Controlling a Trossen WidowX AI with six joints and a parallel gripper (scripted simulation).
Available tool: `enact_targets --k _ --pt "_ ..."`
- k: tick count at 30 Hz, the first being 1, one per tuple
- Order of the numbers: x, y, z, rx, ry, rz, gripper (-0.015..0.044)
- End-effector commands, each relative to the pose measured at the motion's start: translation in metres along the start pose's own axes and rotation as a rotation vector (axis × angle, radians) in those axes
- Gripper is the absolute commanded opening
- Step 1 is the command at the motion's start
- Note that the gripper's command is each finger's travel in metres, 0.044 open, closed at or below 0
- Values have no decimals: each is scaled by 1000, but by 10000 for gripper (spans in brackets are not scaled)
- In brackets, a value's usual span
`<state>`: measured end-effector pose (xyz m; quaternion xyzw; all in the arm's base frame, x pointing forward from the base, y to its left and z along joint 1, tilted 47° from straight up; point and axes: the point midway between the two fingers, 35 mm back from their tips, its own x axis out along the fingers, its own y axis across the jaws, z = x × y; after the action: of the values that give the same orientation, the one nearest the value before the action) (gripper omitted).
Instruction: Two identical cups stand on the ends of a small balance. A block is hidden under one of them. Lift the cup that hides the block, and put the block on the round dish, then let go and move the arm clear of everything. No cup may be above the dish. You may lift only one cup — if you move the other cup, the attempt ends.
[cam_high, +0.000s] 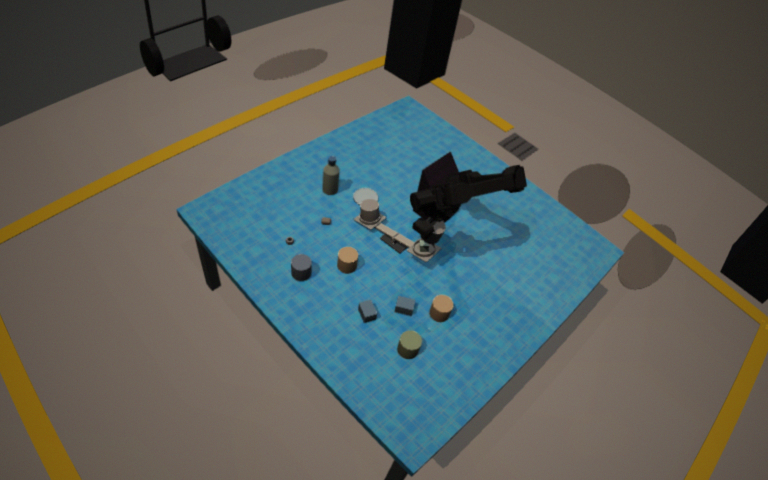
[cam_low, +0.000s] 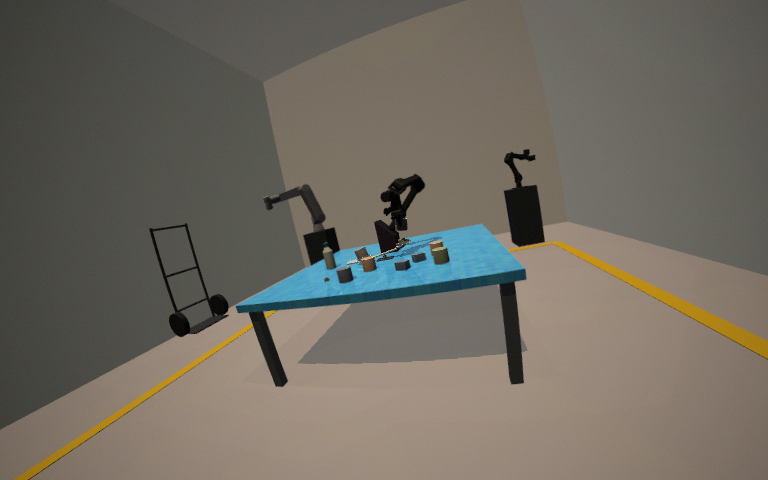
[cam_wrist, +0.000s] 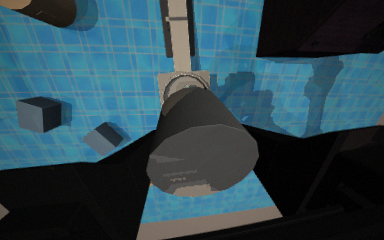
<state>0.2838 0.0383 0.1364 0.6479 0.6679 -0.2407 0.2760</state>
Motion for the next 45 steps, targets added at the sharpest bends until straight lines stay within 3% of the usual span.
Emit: enact_targets --k 1,45 --pt "0 0 0 2 0 1 0" --pt "6 0 -6 2 -8 0 0"
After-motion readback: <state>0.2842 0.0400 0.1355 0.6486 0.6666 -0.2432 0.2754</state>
